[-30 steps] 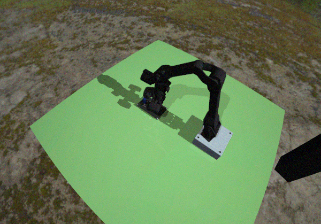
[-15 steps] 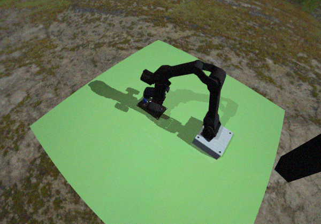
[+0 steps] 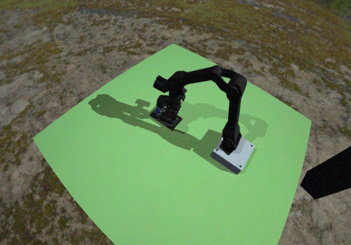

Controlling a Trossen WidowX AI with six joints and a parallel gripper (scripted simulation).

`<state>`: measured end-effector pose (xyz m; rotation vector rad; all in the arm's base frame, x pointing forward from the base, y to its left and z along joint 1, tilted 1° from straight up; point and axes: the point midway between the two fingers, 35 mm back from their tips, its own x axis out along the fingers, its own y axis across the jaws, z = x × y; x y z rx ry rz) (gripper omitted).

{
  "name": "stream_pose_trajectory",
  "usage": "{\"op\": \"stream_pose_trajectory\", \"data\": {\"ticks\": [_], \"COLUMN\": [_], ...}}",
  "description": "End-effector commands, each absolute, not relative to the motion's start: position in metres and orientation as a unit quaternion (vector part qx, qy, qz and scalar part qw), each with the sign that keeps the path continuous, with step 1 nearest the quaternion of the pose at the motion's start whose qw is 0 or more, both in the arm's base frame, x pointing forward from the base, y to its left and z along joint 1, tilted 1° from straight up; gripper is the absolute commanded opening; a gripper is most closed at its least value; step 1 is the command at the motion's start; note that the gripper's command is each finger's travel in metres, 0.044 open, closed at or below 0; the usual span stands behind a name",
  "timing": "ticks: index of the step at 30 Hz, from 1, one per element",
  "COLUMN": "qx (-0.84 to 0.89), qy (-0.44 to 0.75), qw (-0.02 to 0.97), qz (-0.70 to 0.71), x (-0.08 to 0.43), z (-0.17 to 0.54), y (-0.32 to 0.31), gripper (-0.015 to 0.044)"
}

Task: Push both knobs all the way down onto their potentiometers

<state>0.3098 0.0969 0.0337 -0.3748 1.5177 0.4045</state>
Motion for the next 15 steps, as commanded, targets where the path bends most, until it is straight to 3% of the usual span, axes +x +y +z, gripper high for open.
{"op": "stream_pose_trajectory", "data": {"ticks": [1,12,15], "qx": [-0.17,-0.17,-0.168], "qy": [0.679,0.679,0.682], "qw": [0.691,0.691,0.689], "qz": [0.181,0.181,0.181], "x": [0.311,0.311,0.31], "z": [0.036,0.052,0.046], "y": [0.097,0.096,0.097], "gripper": [0.0,0.0,0.0079]}}
